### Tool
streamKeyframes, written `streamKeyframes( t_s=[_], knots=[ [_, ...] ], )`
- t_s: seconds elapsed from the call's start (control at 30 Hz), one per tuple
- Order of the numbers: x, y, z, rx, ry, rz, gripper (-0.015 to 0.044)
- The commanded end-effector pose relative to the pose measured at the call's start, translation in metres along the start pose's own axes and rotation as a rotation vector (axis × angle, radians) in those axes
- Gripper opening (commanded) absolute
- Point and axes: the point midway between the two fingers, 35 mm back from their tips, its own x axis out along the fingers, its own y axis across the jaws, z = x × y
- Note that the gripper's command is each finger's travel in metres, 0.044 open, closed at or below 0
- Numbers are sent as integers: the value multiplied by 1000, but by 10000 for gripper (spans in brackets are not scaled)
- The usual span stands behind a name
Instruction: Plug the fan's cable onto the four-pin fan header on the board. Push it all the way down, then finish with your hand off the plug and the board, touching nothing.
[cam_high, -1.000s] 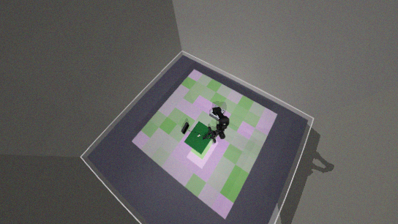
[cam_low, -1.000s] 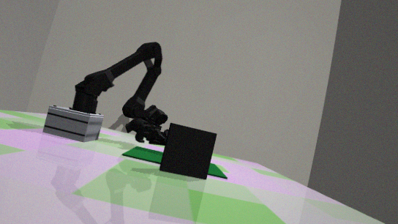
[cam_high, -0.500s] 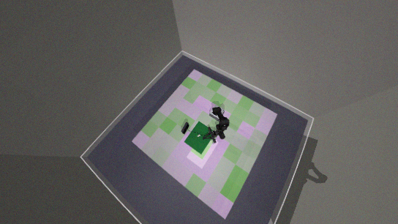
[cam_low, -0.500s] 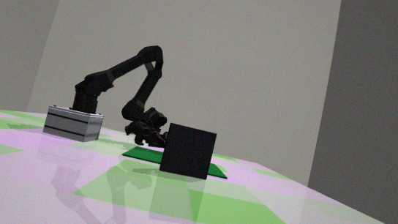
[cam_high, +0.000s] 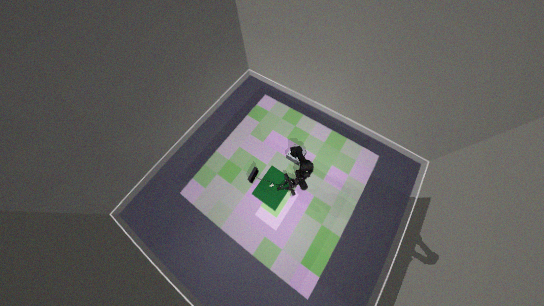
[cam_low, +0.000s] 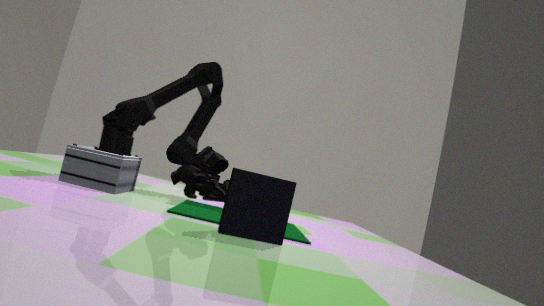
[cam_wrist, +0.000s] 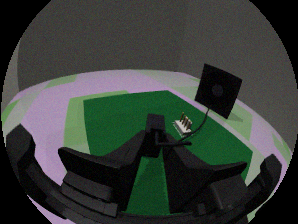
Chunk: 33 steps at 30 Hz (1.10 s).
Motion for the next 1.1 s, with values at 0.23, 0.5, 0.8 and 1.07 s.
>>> streamKeyframes(
  t_s=[0.23, 0.5, 0.8, 1.07],
  knots=[
    [0, 0, 0, -2, 0, 0, 0],
    [0, 0, 0, -2, 0, 0, 0],
    [0, 0, 0, -2, 0, 0, 0],
    [0, 0, 0, 0, 0, 0, 140]
  ],
)
